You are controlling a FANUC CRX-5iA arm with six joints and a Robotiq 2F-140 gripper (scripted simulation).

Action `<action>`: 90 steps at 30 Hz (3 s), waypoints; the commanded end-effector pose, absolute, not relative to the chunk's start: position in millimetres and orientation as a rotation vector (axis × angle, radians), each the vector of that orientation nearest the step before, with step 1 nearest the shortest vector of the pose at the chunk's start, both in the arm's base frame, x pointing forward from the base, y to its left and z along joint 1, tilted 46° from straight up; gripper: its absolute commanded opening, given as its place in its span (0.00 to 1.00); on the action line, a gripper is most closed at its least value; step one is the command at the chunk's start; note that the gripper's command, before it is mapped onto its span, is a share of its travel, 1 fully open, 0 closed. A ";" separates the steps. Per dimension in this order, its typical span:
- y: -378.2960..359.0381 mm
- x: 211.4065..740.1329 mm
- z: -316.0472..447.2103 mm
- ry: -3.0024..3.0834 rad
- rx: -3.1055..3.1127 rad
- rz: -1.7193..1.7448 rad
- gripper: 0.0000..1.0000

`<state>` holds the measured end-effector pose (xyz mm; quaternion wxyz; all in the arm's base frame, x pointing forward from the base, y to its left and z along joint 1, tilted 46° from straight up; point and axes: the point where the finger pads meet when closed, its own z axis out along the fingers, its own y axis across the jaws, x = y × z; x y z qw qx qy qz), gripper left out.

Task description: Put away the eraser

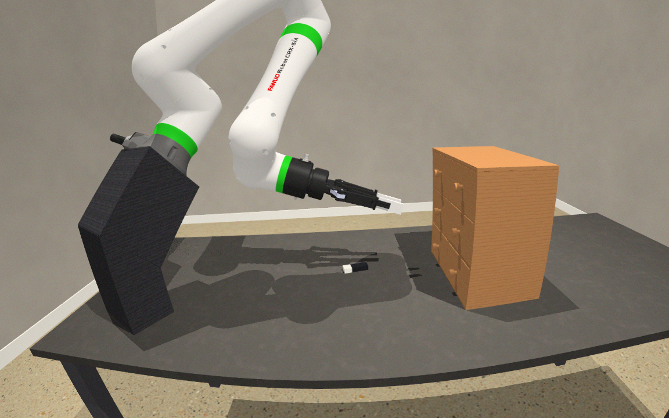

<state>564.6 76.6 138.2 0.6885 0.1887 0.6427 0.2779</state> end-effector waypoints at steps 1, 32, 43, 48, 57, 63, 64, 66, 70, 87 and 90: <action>76.5 564.6 138.1 1.438 0.422 0.622 0.20; 79.1 602.8 143.6 1.438 0.422 0.622 0.20; 80.7 626.9 147.0 1.438 0.422 0.622 0.20; 81.0 631.4 147.7 1.438 0.422 0.622 0.20; 81.0 631.8 147.7 1.438 0.422 0.622 0.20; 81.0 631.8 147.7 1.438 0.422 0.622 0.20; 81.0 631.8 147.7 1.438 0.422 0.622 0.20; 81.0 631.8 147.7 1.438 0.422 0.622 0.20; 81.0 631.8 147.7 1.438 0.422 0.622 0.20; 79.7 641.4 151.5 1.438 0.422 0.622 0.20; 79.1 646.3 153.5 1.438 0.422 0.622 0.20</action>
